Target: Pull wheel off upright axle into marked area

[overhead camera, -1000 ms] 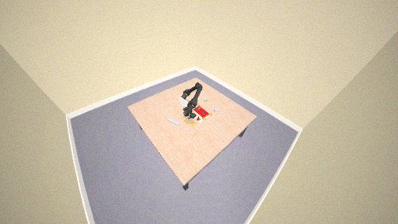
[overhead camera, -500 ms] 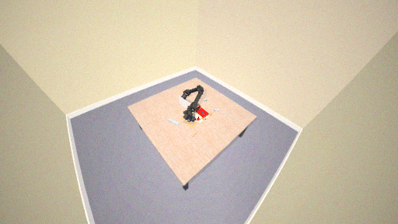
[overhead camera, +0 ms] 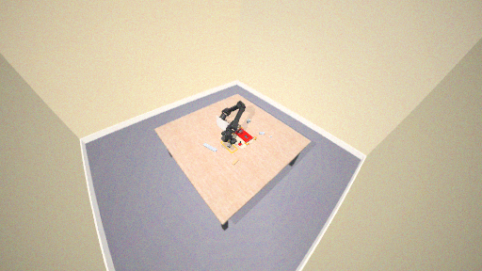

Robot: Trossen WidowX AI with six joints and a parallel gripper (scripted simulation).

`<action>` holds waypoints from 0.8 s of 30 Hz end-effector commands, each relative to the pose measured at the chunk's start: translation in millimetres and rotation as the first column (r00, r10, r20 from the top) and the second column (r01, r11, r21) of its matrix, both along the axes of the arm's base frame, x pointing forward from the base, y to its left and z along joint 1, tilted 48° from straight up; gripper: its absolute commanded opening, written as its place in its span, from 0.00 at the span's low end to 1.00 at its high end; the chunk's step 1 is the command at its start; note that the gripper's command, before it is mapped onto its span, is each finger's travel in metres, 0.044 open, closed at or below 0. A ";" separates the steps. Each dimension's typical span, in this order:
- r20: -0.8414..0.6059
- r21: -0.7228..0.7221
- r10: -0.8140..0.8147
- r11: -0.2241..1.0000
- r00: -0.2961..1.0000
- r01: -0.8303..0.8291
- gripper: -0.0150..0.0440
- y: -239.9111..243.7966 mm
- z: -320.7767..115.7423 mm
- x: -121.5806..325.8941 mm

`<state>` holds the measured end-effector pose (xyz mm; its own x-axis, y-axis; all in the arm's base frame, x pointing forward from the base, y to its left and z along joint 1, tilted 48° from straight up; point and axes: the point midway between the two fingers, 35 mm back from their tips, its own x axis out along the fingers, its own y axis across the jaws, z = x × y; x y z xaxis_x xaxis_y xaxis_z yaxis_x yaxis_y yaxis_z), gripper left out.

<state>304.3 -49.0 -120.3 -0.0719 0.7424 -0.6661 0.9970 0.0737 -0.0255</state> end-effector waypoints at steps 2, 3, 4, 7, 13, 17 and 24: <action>0.020 -0.010 0.002 1.000 1.000 -0.001 0.76 -12.7 13.5 4.8; 0.015 -0.007 -0.010 1.000 1.000 0.010 0.81 -11.0 9.0 1.8; 0.015 -0.009 -0.010 1.000 1.000 0.010 0.85 -13.5 13.6 -3.4; 0.014 -0.013 -0.006 1.000 1.000 0.006 0.99 -24.8 39.7 -35.4; 0.013 -0.011 0.001 1.000 1.000 -0.001 1.00 -30.6 69.3 -77.6; 0.013 -0.011 0.001 1.000 1.000 -0.001 1.00 -30.6 69.3 -77.6; 0.013 -0.011 0.001 1.000 1.000 -0.001 1.00 -30.6 69.3 -77.6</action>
